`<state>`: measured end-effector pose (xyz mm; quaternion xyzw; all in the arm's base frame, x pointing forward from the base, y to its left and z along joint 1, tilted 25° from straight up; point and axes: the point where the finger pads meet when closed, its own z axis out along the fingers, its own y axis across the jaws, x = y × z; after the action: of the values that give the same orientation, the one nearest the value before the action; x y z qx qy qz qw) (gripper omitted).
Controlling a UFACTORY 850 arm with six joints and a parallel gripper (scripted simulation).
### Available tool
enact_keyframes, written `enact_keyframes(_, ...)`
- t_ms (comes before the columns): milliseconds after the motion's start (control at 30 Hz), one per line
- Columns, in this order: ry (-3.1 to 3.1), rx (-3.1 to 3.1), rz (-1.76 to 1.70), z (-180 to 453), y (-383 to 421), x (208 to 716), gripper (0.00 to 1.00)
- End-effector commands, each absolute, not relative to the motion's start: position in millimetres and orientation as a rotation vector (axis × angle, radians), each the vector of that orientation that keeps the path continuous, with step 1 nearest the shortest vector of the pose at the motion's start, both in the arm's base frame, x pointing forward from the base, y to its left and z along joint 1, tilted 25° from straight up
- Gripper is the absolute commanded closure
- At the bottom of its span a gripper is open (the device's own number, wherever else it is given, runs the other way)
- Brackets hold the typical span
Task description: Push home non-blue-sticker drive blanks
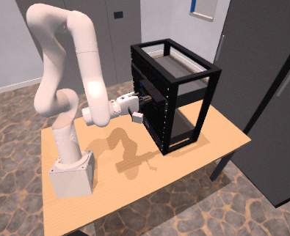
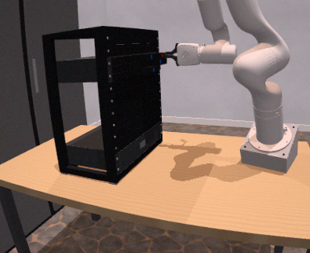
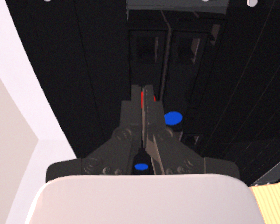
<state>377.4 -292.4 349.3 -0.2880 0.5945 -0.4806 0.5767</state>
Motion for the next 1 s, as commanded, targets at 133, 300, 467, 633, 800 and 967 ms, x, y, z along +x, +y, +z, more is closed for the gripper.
enact_keyframes(133, 1.39, -0.674, -1.126, 350, -293, 378, 1.0)
enact_keyframes(300, 1.39, -0.674, -1.126, 351, -295, 385, 1.0)
enact_keyframes(467, 1.39, -0.674, -1.126, 351, -295, 388, 1.0)
enact_keyframes(633, 1.39, -0.674, -1.126, 351, -295, 388, 1.0)
enact_keyframes(800, 1.39, -0.674, -1.126, 352, -296, 389, 1.0)
enact_keyframes(967, 1.39, -0.674, -1.126, 352, -298, 396, 1.0)
